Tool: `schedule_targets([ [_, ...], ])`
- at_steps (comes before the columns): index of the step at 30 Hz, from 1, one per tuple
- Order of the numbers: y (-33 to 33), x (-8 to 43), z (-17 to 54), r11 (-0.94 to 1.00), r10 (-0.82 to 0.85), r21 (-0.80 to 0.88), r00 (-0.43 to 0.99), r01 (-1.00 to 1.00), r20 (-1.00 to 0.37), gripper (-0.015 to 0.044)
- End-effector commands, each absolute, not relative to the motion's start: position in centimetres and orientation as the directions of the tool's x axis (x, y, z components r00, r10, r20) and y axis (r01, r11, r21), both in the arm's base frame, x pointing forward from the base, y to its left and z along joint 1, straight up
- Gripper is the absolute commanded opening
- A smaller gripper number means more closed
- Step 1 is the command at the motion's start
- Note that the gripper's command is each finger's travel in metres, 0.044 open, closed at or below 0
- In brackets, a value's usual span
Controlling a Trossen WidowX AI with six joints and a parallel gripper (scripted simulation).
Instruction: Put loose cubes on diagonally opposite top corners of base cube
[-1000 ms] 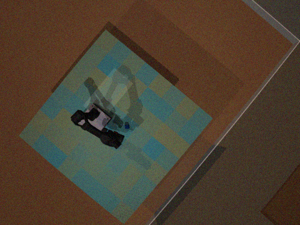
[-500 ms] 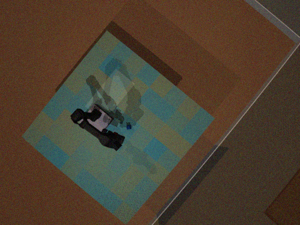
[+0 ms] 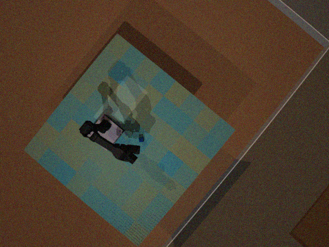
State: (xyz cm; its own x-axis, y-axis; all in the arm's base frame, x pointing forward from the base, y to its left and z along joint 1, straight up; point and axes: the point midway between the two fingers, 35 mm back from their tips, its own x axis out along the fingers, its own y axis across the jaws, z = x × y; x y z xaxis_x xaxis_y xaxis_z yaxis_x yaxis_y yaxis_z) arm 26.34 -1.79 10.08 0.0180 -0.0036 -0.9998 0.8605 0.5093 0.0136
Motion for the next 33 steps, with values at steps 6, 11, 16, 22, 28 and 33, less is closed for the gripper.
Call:
schedule_targets([
  [6,0.2,28.3,9.6,0.728,0.000,0.021,0.030,0.686,-1.000,0.0105],
  [11,1.4,29.1,9.1,0.824,0.001,0.019,0.031,0.566,-1.000,0.0105],
  [16,2.7,29.8,8.6,0.901,0.003,0.016,0.032,0.433,-0.999,0.0105],
  [22,4.3,30.7,7.9,0.965,0.004,0.013,0.032,0.261,-0.999,0.0105],
  [28,6.0,31.4,7.3,0.997,0.006,0.009,0.033,0.079,-0.999,0.0105],
  [33,6.7,31.6,7.0,1.000,0.007,0.007,0.033,0.003,-0.999,0.0105],
])
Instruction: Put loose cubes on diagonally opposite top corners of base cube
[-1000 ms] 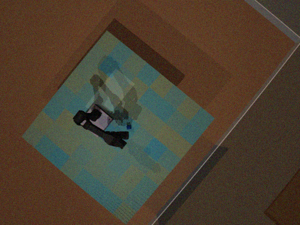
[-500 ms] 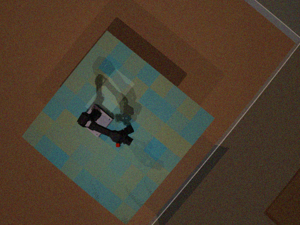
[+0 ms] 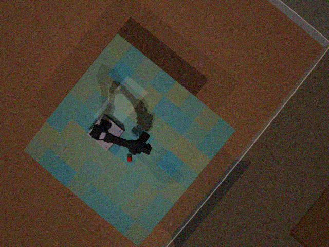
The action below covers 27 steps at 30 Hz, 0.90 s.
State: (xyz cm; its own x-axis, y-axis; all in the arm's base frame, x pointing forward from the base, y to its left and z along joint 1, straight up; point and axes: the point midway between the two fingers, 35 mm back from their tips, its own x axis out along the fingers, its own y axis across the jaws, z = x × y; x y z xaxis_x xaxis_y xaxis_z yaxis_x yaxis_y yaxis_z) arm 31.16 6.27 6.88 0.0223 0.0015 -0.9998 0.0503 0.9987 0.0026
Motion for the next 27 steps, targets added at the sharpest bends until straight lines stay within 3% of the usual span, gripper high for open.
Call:
schedule_targets([
  [1,6.7,31.6,7.0,1.000,0.007,0.007,0.033,0.003,-0.999,0.0105],
  [27,6.9,31.8,4.3,1.000,0.007,0.007,0.033,-0.006,-0.999,0.0105],
])
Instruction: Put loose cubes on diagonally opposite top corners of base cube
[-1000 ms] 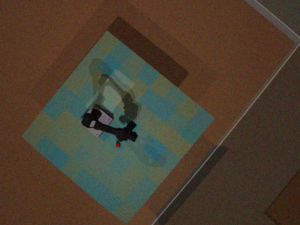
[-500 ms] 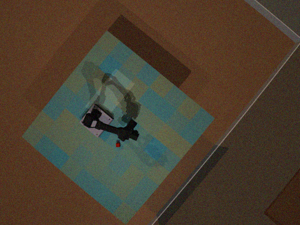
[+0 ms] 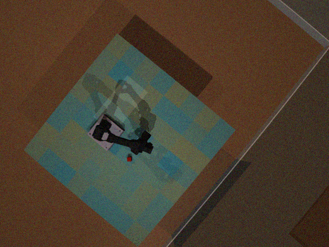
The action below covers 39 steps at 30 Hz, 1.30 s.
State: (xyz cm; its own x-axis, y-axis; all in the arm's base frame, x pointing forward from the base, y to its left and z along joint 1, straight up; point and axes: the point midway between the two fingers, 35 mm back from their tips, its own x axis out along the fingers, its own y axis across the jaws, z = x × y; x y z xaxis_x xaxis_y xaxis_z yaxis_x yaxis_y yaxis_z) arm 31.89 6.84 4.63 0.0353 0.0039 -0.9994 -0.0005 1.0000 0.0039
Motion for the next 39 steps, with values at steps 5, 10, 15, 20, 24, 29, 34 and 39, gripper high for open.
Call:
schedule_targets([
  [5,6.9,31.8,4.3,1.000,0.007,0.007,0.033,-0.006,-0.999,0.0105],
  [10,6.9,31.8,4.1,1.000,0.007,0.007,0.033,-0.001,-0.999,0.0105],
  [15,6.9,31.8,4.1,1.000,0.007,0.007,0.033,-0.001,-0.999,0.0105],
  [20,6.9,31.8,4.1,1.000,0.007,0.007,0.033,-0.001,-0.999,0.0105],
  [24,6.9,31.8,4.1,1.000,0.007,0.007,0.033,-0.001,-0.999,0.0131],
  [29,6.9,31.8,4.1,1.000,0.007,0.007,0.033,-0.001,-0.999,0.0205],
  [34,6.8,31.8,4.7,1.000,0.005,0.005,0.033,-0.001,-0.999,0.0205],
  [39,6.8,31.8,5.3,1.000,0.004,0.004,0.034,-0.001,-0.999,0.0205],
])
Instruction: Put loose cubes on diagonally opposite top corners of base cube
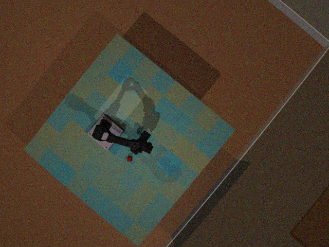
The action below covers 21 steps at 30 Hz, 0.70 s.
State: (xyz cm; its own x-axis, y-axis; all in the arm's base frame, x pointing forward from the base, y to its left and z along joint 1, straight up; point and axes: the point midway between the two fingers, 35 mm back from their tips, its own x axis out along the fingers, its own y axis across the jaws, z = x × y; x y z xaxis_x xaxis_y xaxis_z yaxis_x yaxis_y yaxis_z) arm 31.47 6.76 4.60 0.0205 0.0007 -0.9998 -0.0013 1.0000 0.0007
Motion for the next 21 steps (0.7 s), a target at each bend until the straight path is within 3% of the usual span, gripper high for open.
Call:
schedule_targets([
  [1,6.8,31.8,5.4,1.000,0.004,0.004,0.034,-0.001,-0.999,0.0205],
  [21,6.8,31.7,7.2,1.000,0.004,0.004,0.034,-0.001,-0.999,0.0205],
])
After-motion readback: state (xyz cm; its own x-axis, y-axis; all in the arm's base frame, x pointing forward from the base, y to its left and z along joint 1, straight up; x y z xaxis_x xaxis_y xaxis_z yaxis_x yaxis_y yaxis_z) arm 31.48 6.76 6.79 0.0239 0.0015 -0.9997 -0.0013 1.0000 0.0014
